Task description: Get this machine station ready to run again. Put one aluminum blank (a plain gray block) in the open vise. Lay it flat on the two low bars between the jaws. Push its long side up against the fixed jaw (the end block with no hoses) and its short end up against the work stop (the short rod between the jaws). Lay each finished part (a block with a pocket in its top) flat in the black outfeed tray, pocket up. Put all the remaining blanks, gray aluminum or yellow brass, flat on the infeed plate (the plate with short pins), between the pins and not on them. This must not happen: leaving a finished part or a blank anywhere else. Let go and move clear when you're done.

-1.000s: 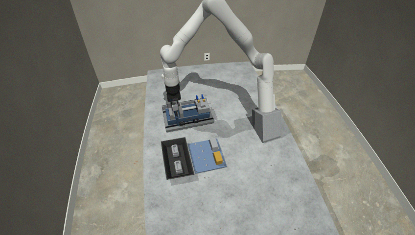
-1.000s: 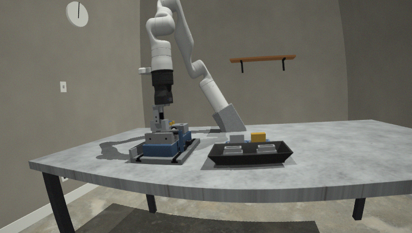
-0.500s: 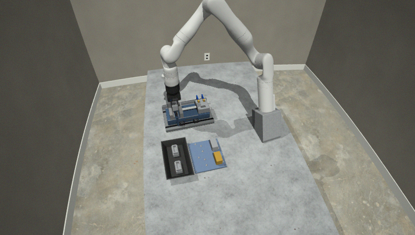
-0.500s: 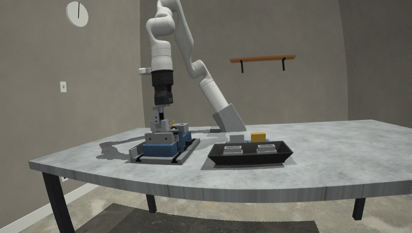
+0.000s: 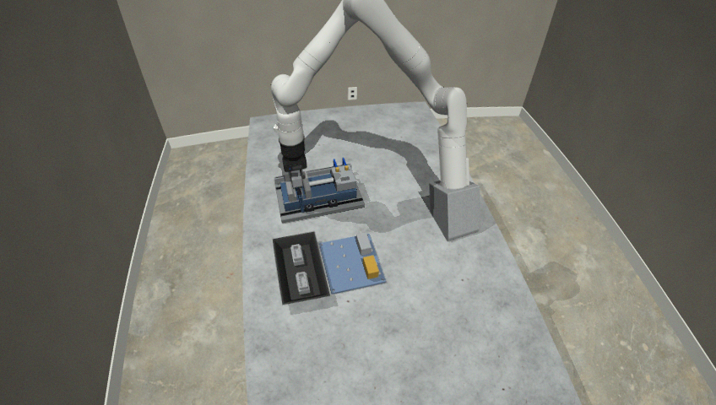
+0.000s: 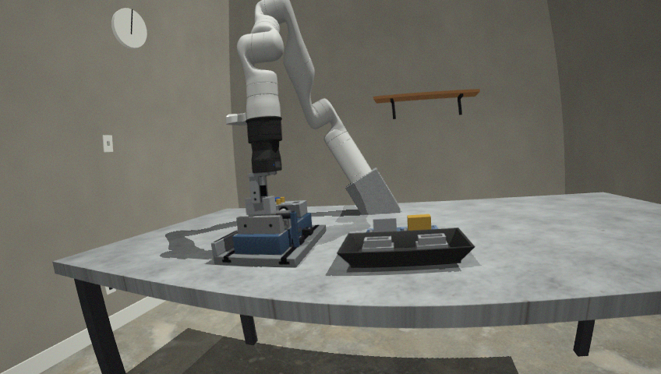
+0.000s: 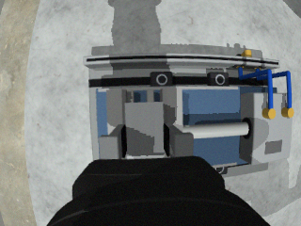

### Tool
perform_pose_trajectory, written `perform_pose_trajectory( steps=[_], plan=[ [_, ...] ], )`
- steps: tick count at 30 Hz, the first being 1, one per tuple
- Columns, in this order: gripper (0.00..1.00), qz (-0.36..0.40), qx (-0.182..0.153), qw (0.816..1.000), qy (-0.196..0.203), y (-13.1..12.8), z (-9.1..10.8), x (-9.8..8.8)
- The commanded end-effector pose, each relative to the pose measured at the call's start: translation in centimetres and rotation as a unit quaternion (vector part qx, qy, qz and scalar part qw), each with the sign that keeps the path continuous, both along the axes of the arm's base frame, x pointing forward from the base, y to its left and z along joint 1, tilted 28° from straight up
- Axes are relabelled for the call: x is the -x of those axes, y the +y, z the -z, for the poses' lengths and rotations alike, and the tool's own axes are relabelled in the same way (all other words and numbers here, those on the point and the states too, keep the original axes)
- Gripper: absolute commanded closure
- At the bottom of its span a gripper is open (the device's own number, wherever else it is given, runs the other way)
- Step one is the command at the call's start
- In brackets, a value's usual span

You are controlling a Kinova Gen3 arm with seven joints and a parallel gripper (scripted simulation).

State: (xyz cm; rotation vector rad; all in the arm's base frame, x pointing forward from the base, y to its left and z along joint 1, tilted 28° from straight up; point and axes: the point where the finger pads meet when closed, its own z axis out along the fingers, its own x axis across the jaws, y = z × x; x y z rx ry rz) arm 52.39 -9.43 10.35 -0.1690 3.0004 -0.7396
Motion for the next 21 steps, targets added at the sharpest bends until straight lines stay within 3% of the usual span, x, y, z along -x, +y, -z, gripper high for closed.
perform_pose_trajectory(
  steps=[1, 21],
  plan=[
    [1.0, 0.0, 0.0, 1.0, -0.001, 0.0, 0.02, -0.04],
    [1.0, 0.0, 0.0, 1.0, -0.001, -0.32, 0.65, -0.1]
  ],
)
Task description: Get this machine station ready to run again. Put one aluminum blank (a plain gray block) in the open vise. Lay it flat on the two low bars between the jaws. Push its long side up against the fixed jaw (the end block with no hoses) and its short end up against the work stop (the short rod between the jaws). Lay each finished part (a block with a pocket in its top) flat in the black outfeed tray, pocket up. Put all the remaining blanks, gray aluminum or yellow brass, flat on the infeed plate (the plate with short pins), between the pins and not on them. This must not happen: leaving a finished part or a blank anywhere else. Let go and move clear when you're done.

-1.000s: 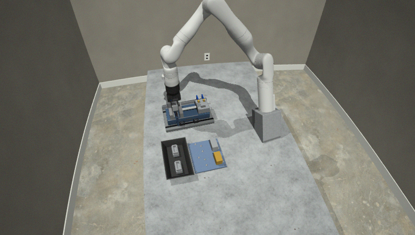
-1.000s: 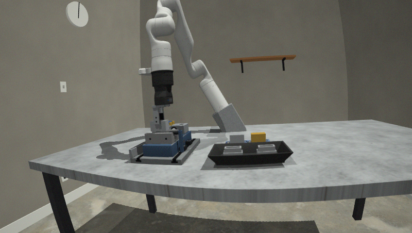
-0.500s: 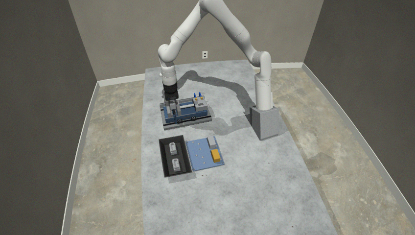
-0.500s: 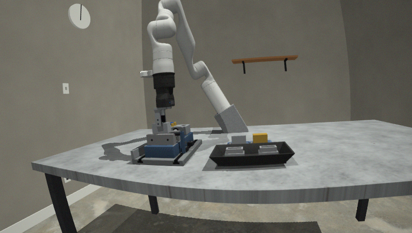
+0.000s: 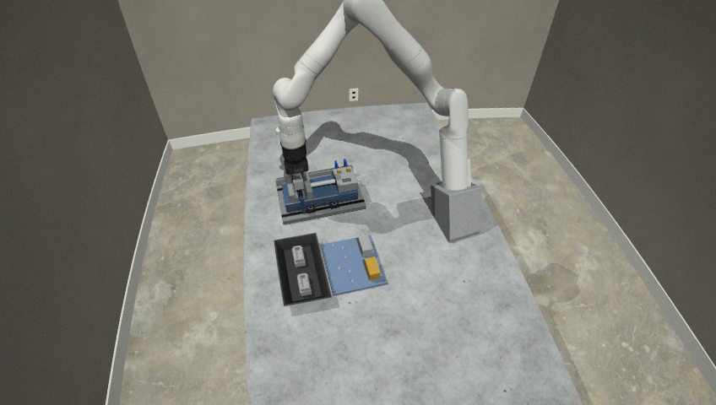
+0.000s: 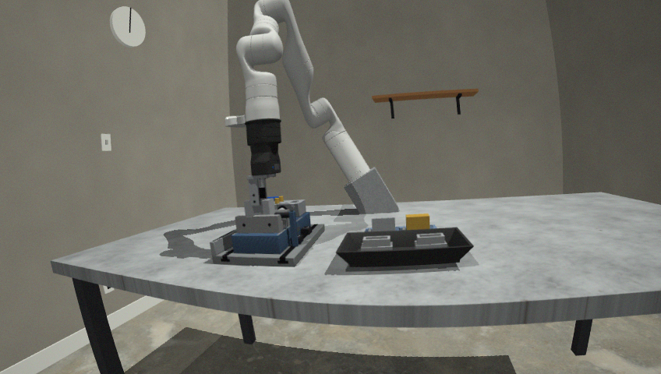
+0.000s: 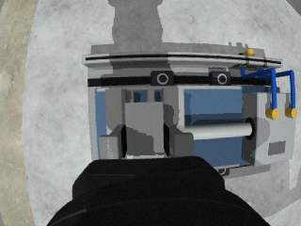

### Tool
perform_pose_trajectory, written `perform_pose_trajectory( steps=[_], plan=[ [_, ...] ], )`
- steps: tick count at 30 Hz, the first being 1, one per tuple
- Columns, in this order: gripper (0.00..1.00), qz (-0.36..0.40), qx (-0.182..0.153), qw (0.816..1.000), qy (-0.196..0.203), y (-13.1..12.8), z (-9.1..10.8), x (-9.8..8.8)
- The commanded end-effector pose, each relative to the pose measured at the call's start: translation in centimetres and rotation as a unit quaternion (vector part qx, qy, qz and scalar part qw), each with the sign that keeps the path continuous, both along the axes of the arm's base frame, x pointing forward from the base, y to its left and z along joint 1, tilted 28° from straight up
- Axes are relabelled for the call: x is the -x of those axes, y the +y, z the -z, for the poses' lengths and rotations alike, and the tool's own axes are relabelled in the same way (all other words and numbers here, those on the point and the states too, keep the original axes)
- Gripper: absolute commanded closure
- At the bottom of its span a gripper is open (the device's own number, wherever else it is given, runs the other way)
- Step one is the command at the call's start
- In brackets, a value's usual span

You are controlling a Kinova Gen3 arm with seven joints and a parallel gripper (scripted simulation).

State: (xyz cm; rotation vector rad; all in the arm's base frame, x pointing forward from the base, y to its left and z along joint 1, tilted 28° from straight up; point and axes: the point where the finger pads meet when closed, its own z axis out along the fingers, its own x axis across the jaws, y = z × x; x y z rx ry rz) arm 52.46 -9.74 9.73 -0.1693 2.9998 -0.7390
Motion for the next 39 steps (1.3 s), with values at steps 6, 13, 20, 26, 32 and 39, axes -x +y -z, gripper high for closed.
perform_pose_trajectory(
  steps=[6, 13, 20, 26, 32, 39],
  plan=[
    [1.0, 0.0, 0.0, 1.0, 0.0, -0.11, 0.22, -0.04],
    [1.0, 0.0, 0.0, 1.0, 0.0, -0.19, 0.36, -0.05],
    [1.0, 0.0, 0.0, 1.0, 0.0, -0.26, 0.51, -0.06],
    [1.0, 0.0, 0.0, 1.0, 0.0, -0.31, 0.59, -0.07],
    [1.0, 0.0, 0.0, 1.0, 0.0, -0.32, 0.62, -0.07],
    [1.0, 0.0, 0.0, 1.0, 0.0, -0.33, 0.64, -0.07]
  ],
)
